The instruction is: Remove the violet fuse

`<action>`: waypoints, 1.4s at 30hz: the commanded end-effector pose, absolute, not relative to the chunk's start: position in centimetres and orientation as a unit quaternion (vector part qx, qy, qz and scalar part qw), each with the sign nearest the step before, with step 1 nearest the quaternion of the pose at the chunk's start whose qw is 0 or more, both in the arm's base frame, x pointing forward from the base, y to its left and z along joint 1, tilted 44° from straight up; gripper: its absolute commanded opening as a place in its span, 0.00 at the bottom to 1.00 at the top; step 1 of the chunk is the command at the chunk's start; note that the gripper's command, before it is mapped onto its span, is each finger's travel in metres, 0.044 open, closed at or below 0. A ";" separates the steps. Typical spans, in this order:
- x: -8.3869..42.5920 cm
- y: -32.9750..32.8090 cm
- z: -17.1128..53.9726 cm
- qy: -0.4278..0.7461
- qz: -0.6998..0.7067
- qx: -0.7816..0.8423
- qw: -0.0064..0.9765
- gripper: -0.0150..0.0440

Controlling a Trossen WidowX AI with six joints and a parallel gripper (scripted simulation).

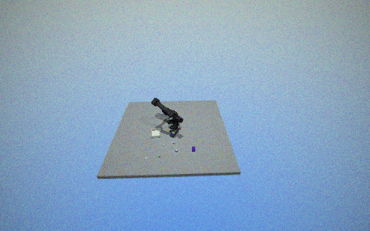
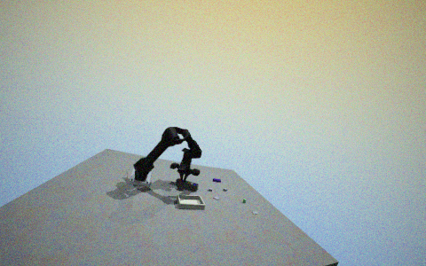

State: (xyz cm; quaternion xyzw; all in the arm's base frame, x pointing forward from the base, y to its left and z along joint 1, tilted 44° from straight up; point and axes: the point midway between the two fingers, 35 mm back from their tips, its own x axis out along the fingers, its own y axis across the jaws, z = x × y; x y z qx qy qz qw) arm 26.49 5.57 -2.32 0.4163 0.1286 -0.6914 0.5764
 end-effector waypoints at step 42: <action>26.5 6.7 -1.2 0.129 -0.691 0.416 0.577 0.25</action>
